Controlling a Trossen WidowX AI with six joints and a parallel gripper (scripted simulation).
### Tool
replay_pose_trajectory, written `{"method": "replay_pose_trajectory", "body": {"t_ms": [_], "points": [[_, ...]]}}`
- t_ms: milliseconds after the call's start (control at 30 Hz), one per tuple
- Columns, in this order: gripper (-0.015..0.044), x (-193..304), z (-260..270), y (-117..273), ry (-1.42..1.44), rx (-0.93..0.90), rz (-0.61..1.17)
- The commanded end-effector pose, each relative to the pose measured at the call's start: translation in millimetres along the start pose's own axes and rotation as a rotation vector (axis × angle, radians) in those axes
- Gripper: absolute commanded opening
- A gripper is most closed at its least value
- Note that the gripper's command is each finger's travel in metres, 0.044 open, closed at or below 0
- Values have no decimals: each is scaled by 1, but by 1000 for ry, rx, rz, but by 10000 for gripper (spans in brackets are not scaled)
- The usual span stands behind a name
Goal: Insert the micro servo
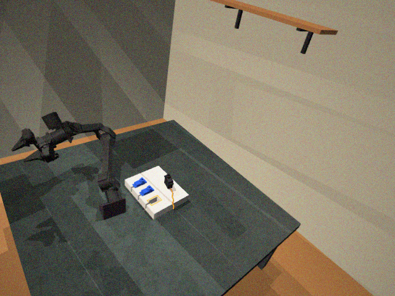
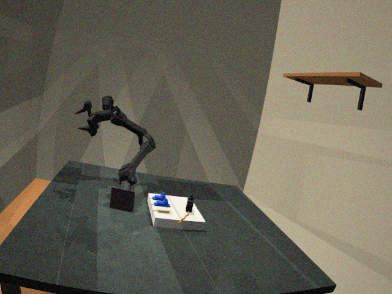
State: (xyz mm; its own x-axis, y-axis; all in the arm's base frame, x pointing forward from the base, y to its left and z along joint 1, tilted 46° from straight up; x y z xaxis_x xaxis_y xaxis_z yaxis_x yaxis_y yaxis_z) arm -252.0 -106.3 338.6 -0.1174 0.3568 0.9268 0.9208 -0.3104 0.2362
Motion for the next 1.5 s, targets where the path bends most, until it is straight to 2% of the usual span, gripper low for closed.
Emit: {"method": "replay_pose_trajectory", "body": {"t_ms": [0, 233, 667, 1067, 1467], "points": [[426, -1, -1, 0, 2, 4, -4], [440, -18, -17, 12, 28, 78, -63], [440, -71, -63, 55, 181, 334, -301], [440, -122, -91, 115, 352, 559, -537], [440, -174, -98, 185, 581, 743, -782]]}}
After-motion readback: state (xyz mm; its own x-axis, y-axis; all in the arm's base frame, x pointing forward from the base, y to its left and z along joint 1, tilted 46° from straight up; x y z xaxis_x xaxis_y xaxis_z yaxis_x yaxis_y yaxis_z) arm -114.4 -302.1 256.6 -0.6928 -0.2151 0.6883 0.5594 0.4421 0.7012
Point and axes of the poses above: the point midway between the two fingers, 35 mm back from their tips, its own y axis back along the fingers, its own z axis across the jaws, x = y × z, the point moved 8 cm from there along y, back along the fingers, and after that the axes turned 13 degrees about y, right-handed, at the moved point
